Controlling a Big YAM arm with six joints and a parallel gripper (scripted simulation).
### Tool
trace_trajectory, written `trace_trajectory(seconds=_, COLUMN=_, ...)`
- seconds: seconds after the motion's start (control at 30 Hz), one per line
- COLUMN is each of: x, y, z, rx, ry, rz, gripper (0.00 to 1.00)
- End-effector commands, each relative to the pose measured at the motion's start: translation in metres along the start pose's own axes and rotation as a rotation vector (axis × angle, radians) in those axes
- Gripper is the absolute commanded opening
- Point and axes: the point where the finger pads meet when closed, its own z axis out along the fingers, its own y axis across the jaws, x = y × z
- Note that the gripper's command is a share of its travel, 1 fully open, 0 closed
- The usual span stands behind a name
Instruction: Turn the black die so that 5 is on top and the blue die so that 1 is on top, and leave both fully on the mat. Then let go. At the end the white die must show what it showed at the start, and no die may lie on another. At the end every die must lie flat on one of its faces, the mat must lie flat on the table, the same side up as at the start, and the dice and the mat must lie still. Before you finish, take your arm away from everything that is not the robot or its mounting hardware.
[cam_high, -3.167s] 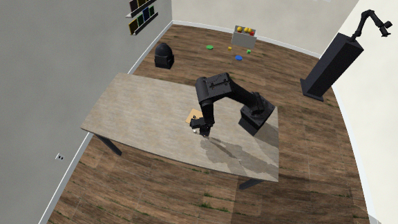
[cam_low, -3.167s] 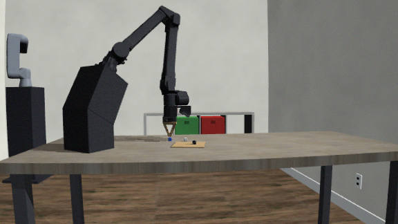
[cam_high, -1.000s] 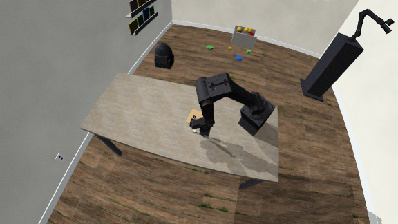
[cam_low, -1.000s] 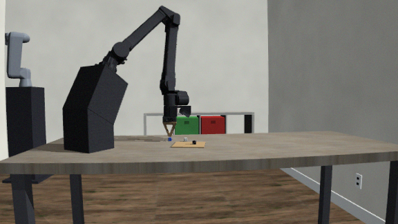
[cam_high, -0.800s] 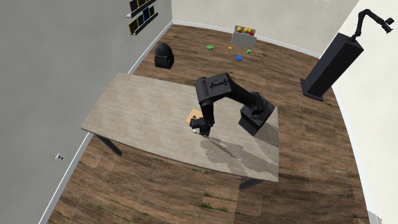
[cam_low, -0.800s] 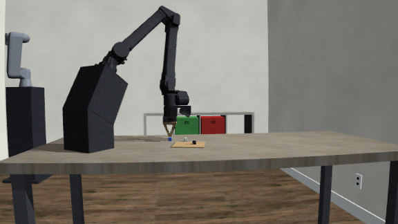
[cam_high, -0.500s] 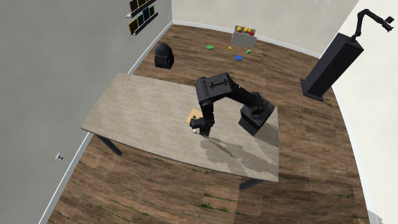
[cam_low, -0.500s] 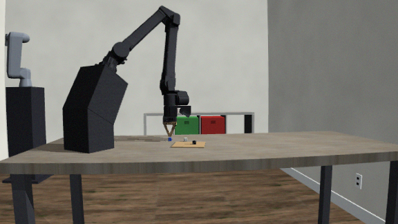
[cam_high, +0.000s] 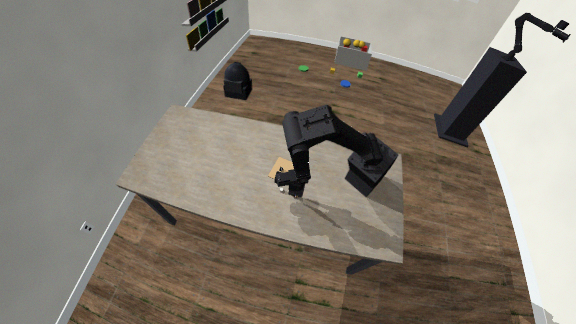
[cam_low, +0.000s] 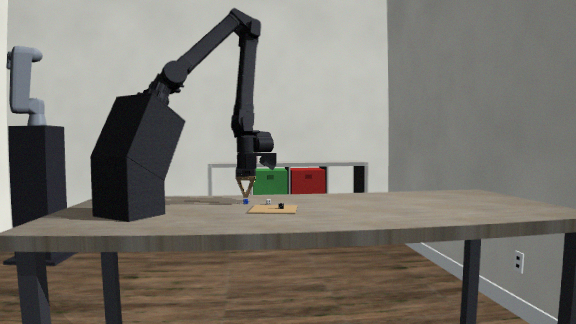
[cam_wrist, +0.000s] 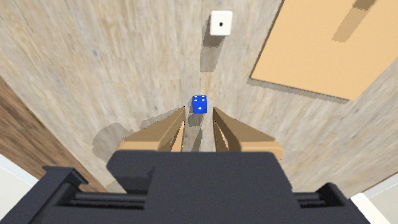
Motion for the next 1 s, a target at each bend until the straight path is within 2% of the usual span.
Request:
trace_trajectory(seconds=0.0, x=0.01, y=0.001, z=-0.001, rx=0.001, ry=0.008, rz=-0.002, gripper=0.31)
trace_trajectory(seconds=0.53, x=0.011, y=0.001, z=-0.001, rx=0.002, ry=0.008, rz=-0.002, gripper=0.31)
trace_trajectory(seconds=0.67, x=0.013, y=-0.001, z=0.003, rx=0.005, ry=0.015, rz=0.002, gripper=0.31)
trace_trajectory(seconds=0.83, x=0.002, y=0.004, z=0.009, rx=-0.003, ry=-0.003, rz=-0.002, gripper=0.31)
trace_trajectory(seconds=0.97, x=0.002, y=0.003, z=0.013, rx=-0.003, ry=-0.003, rz=-0.002, gripper=0.31)
